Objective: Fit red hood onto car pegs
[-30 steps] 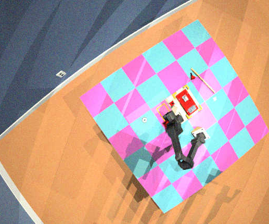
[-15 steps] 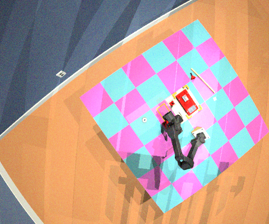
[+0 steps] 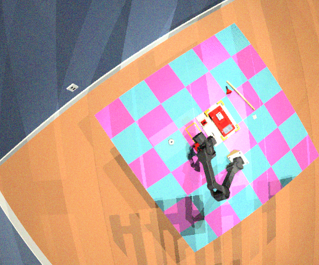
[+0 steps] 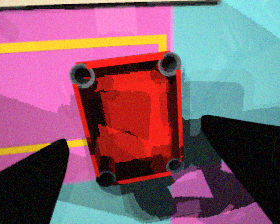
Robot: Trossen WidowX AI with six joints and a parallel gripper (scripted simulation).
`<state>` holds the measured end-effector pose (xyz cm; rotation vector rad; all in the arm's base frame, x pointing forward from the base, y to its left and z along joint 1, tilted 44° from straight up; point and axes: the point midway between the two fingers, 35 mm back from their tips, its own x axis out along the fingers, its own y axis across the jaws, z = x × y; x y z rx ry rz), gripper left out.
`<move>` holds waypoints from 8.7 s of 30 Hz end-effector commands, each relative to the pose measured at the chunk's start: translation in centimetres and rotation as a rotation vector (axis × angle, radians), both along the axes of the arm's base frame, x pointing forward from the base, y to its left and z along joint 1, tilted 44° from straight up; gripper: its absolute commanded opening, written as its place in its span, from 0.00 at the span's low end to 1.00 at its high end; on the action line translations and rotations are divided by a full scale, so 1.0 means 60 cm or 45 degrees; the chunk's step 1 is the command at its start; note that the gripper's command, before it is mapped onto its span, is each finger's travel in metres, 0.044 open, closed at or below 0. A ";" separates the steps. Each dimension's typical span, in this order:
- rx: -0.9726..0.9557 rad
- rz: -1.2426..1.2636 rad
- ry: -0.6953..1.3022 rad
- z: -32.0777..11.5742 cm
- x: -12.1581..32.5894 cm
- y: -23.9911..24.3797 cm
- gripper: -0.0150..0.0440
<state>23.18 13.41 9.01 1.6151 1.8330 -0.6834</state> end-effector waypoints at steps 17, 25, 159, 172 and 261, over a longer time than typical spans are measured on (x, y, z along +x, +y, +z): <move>0.005 -0.008 0.003 -0.011 -0.001 0.011 1.00; 0.005 -0.008 0.003 -0.015 -0.002 0.016 1.00; 0.160 1.443 -1.377 0.031 0.074 -0.037 0.25; 0.166 1.439 -1.381 -0.025 0.063 0.020 0.25; -0.690 0.661 -2.047 0.036 0.029 -0.051 1.00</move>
